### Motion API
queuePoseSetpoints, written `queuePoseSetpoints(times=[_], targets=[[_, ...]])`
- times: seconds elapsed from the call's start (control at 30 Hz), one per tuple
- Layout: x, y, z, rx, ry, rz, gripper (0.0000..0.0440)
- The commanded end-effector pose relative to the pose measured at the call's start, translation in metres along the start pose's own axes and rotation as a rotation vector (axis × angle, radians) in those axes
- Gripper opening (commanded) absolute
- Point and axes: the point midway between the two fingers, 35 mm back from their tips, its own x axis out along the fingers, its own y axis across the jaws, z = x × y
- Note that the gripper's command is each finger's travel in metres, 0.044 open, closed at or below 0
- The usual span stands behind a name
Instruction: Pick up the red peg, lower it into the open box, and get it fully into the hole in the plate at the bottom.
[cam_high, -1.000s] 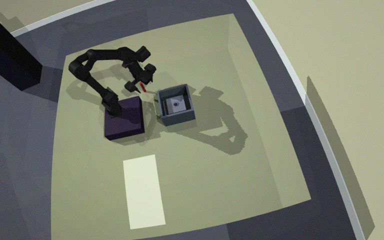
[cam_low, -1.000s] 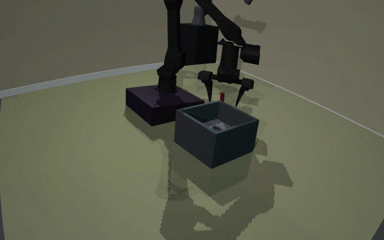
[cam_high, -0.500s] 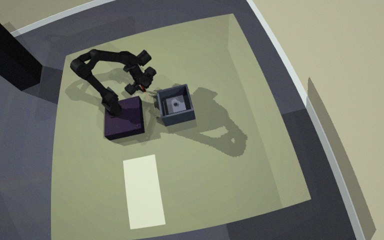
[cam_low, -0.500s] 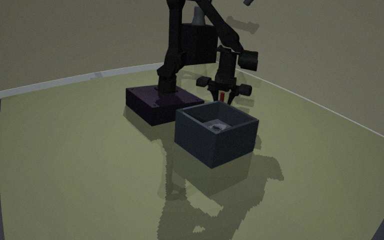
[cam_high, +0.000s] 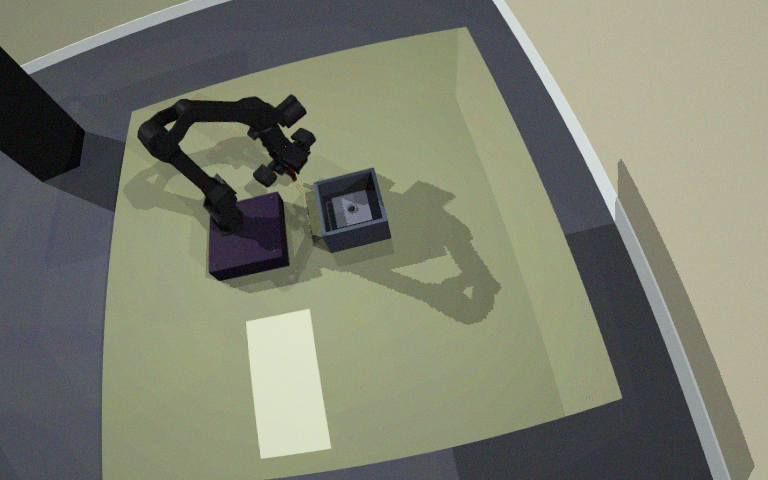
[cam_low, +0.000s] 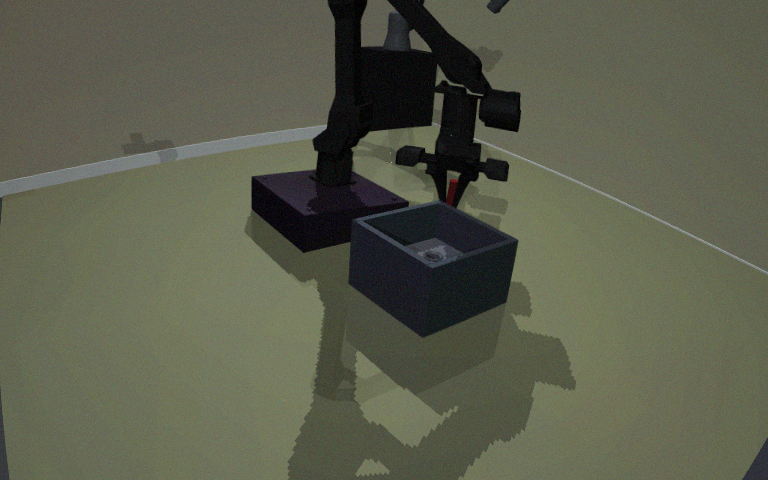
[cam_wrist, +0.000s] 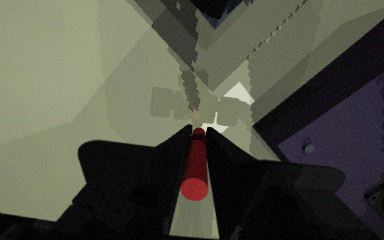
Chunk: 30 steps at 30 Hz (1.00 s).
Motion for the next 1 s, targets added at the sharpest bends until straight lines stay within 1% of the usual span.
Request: queuePoseSetpoints(times=[0.0, 0.27, 0.53, 0.73, 0.97], targets=[[-0.013, 0.005, 0.010, -0.026, -0.040, 0.023, 0.0000], [-0.041, 0.015, 0.038, -0.059, -0.117, 0.048, 0.0000], [-0.067, 0.024, 0.070, -0.056, -0.179, 0.059, 0.0000], [-0.074, 0.024, 0.099, -0.031, -0.205, 0.051, 0.0000], [-0.076, 0.022, 0.129, 0.008, -0.227, 0.043, 0.0000]])
